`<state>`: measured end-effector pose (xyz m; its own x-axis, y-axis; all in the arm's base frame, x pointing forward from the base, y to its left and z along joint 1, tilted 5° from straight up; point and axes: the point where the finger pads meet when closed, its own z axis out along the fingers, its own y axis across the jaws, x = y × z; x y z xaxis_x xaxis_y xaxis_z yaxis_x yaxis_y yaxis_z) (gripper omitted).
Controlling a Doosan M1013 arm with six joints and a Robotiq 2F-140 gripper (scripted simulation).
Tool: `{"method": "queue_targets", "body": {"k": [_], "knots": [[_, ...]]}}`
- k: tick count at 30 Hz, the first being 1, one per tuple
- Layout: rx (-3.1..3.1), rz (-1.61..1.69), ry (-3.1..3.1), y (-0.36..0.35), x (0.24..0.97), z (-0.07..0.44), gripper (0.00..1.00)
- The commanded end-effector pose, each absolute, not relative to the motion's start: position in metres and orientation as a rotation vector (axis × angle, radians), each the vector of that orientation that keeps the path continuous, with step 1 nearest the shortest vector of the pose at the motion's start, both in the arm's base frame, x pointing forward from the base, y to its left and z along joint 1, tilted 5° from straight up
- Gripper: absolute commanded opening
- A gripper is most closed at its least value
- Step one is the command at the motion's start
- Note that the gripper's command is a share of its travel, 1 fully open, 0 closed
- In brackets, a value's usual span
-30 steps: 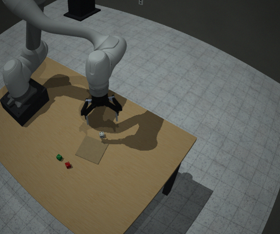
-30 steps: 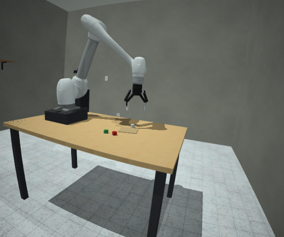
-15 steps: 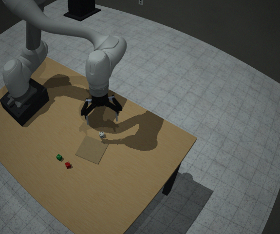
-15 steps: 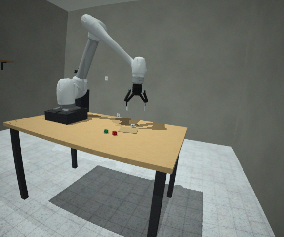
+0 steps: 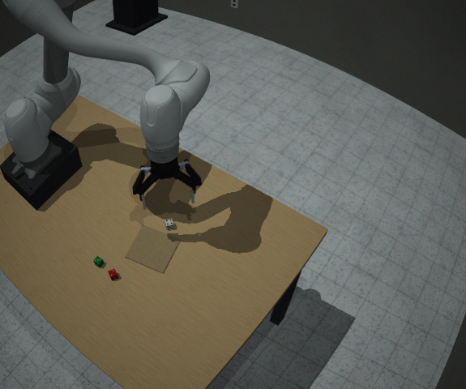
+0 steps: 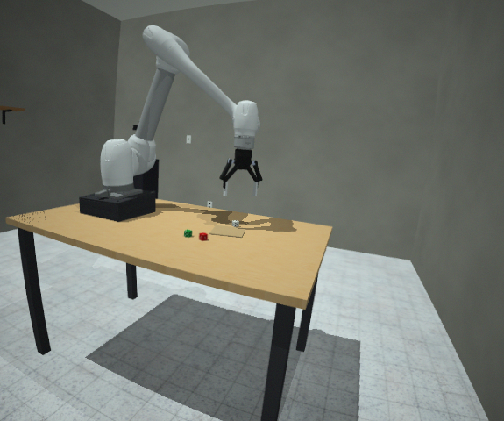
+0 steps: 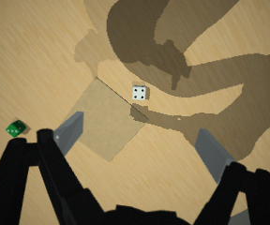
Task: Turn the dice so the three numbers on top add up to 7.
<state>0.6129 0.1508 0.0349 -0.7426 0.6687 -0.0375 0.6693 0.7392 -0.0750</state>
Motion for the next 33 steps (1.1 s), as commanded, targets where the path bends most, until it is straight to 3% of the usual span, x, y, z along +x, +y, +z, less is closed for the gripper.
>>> {"method": "queue_targets", "body": {"k": [1,3,11,16,33], "knots": [[1.040,-0.129,2.958,0.102,0.614,0.041,1.00],[1.040,-0.129,2.958,0.102,0.614,0.041,1.00],[0.740,-0.131,3.055,-0.054,0.595,0.049,1.00],[0.640,-0.132,3.080,-0.102,0.581,0.052,1.00],[0.629,-0.133,3.083,-0.107,0.579,0.052,1.00]]}}
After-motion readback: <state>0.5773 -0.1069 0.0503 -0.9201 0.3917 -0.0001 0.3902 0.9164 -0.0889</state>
